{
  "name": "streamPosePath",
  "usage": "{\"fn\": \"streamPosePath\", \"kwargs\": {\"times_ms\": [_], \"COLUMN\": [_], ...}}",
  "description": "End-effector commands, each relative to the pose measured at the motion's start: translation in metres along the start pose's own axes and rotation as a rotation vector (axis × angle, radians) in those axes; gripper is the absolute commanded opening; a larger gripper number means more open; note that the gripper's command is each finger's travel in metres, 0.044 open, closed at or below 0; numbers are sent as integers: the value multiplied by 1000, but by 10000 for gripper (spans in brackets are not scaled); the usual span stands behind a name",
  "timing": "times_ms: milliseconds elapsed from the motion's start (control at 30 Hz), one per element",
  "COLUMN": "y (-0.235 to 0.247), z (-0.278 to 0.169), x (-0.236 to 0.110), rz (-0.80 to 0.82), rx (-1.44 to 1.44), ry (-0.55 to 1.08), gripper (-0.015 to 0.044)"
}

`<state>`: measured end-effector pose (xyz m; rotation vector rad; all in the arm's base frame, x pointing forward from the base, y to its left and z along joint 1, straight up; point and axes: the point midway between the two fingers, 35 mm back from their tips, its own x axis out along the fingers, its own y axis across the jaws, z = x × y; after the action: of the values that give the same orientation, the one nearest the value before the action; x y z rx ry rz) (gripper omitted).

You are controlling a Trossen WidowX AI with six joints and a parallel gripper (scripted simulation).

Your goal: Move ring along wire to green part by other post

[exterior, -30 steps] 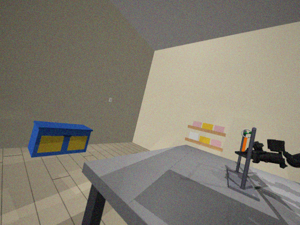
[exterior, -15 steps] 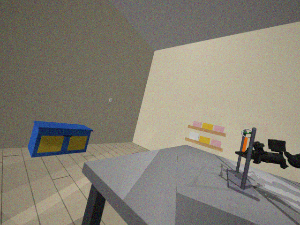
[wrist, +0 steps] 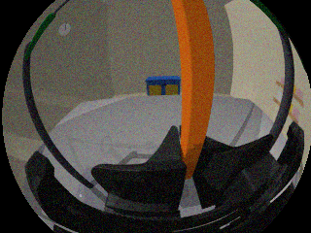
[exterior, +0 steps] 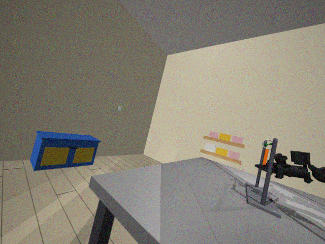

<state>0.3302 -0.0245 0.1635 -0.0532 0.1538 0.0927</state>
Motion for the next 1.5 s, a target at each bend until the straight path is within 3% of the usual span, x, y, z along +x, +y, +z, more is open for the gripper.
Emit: {"fn": "streamPosePath", "kwargs": {"times_ms": [0, 1467], "y": [3, 59], "z": [-1, 2], "x": [0, 3], "rz": [3, -63], "rx": [-11, 108], "ry": [2, 1], "gripper": [-150, -150]}}
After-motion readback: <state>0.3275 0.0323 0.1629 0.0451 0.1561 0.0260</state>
